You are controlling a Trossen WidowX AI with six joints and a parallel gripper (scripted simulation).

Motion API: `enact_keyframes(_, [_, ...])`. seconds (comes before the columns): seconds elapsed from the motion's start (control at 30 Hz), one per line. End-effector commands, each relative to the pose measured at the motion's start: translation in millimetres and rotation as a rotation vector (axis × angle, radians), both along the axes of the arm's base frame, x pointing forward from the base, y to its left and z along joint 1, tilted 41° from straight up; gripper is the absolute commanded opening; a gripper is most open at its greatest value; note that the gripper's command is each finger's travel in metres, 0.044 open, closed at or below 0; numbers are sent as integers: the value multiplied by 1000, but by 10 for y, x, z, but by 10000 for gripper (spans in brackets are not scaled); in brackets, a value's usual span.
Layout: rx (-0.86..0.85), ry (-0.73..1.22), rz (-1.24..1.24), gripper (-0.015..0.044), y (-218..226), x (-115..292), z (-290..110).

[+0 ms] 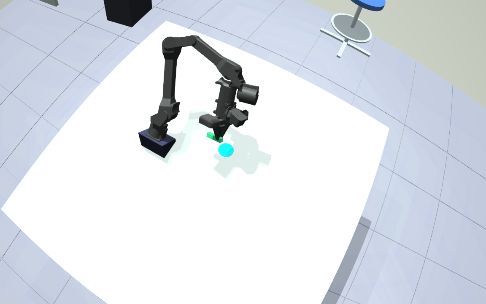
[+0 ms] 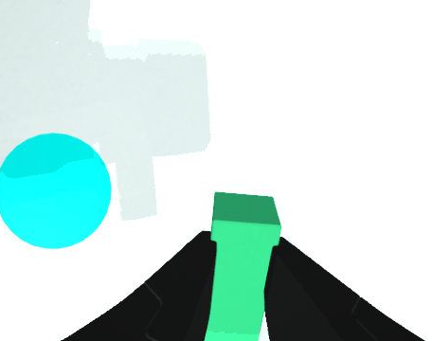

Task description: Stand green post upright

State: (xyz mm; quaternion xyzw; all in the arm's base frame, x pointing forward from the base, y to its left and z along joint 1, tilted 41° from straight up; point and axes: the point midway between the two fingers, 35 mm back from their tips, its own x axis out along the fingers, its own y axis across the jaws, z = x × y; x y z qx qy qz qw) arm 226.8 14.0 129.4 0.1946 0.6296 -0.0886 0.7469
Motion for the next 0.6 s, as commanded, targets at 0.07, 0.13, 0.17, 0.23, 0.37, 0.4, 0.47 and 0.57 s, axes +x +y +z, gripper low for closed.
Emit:
enact_keyframes(0.07, [-29,-27,-13,23,-5,-3,1])
enact_keyframes(0.13, [-38,-36,-16,23,-5,-2,-1])
enact_keyframes(0.17, [-43,-40,-17,23,-5,-2,-1])
enact_keyframes(0.23, [-52,-49,-21,23,-5,-1,-3])
enact_keyframes(0.37, [-69,-68,-27,23,-5,1,-5])
enact_keyframes(0.4, [-73,-73,-29,23,-5,1,-5])
enact_keyframes(0.47, [-82,-82,-33,23,-4,2,-5])
enact_keyframes(0.57, [-94,-97,-38,23,-4,4,-6])
